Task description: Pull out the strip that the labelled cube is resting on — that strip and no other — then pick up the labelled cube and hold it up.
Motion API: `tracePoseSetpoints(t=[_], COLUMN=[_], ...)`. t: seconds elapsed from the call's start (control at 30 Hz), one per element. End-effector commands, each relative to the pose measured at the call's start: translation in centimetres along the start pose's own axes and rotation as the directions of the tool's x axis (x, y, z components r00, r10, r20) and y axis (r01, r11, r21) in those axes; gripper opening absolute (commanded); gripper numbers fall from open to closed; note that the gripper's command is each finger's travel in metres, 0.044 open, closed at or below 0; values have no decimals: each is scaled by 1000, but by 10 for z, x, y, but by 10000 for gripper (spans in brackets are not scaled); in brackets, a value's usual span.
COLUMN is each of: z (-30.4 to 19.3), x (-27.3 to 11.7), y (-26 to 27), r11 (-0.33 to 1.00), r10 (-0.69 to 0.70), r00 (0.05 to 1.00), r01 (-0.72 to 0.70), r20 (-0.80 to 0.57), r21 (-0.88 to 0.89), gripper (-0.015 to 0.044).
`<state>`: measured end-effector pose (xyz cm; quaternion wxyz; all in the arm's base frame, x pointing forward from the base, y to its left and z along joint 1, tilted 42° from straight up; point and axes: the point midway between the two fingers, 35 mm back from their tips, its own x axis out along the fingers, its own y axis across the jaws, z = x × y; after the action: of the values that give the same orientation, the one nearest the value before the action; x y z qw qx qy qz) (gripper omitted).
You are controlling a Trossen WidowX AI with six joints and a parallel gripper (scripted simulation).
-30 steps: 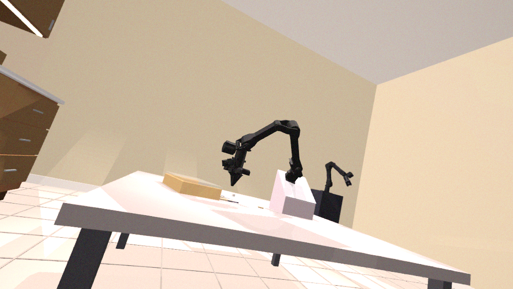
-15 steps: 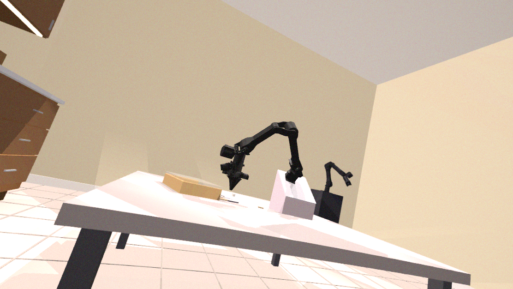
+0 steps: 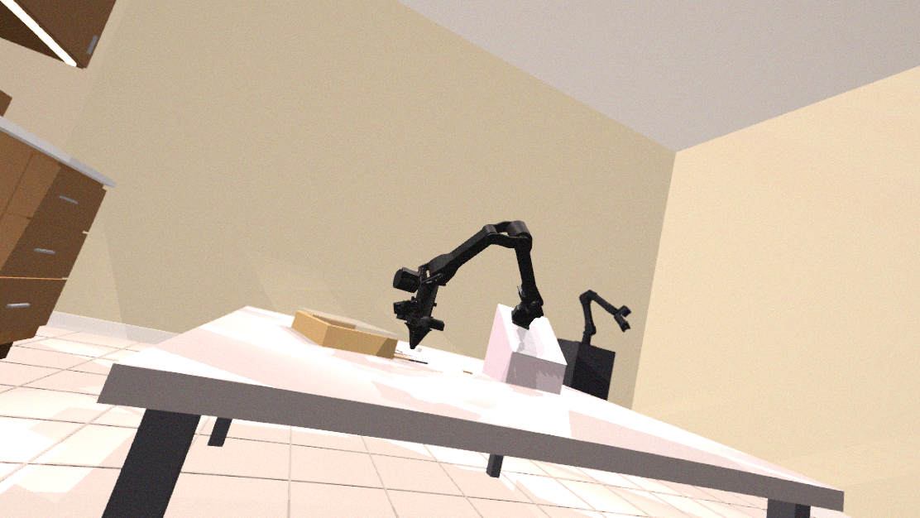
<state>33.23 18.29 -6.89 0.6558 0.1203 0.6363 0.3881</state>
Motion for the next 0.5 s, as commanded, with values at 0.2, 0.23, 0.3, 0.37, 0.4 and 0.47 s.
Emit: tracePoseSetpoints(t=[0.2,0.23,0.3,0.37,0.4,0.47], z=[-2,-2,-2,-2,-2,-2], x=[16,18,21,23,23,23], y=[2,3,3,3,3,3], r11=[1000,1000,1000,1000,1000,1000], r10=[5,6,6,7,7,7], r00=[1000,1000,1000,1000,1000,1000], r01=[-5,-6,-6,-7,-7,-7], r20=[0,0,0,0,0,0], r21=[2,3,3,3,3,3], gripper=[0,0,0,0,0,0])
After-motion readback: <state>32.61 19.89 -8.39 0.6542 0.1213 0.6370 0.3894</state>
